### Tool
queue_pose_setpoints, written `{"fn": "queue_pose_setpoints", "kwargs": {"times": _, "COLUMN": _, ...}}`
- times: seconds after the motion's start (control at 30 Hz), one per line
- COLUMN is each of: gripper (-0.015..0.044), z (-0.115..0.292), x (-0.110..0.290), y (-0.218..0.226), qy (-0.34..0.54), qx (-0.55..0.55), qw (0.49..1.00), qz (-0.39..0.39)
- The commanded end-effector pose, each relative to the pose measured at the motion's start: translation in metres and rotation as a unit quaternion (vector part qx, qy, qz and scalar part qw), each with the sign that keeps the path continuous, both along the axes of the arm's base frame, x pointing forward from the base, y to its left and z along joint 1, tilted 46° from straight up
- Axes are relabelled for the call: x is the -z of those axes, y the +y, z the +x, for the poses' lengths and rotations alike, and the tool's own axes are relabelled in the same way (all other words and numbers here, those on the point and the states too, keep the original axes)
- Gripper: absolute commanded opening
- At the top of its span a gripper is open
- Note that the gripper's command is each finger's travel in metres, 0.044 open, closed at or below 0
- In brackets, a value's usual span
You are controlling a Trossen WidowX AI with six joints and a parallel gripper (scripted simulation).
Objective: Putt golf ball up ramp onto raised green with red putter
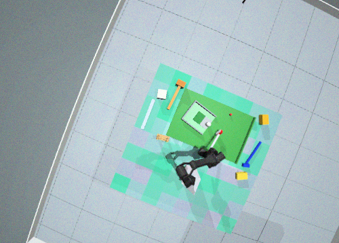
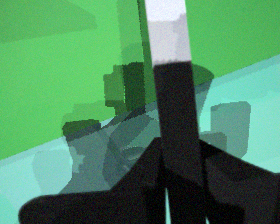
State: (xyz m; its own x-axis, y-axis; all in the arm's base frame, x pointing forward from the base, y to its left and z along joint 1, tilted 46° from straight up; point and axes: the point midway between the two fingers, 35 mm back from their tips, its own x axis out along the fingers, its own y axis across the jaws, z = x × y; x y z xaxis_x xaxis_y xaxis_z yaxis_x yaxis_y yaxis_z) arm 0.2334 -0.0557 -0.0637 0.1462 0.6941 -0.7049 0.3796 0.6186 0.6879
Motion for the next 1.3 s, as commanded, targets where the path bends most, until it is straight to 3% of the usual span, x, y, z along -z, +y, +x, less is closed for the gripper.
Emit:
{"fn": "queue_pose_setpoints", "kwargs": {"times": 0.0, "gripper": 0.0, "z": 0.0, "x": -0.011, "y": -0.006, "qy": -0.002, "qx": 0.004, "qw": 1.0, "qz": 0.0}}
{"fn": "queue_pose_setpoints", "kwargs": {"times": 0.3, "gripper": 0.0, "z": -0.008, "x": -0.043, "y": -0.038, "qy": -0.002, "qx": 0.004, "qw": 1.0, "qz": 0.0}}
{"fn": "queue_pose_setpoints", "kwargs": {"times": 1.27, "gripper": 0.0, "z": -0.007, "x": -0.037, "y": -0.033, "qy": 0.001, "qx": 0.008, "qw": 1.0, "qz": 0.002}}
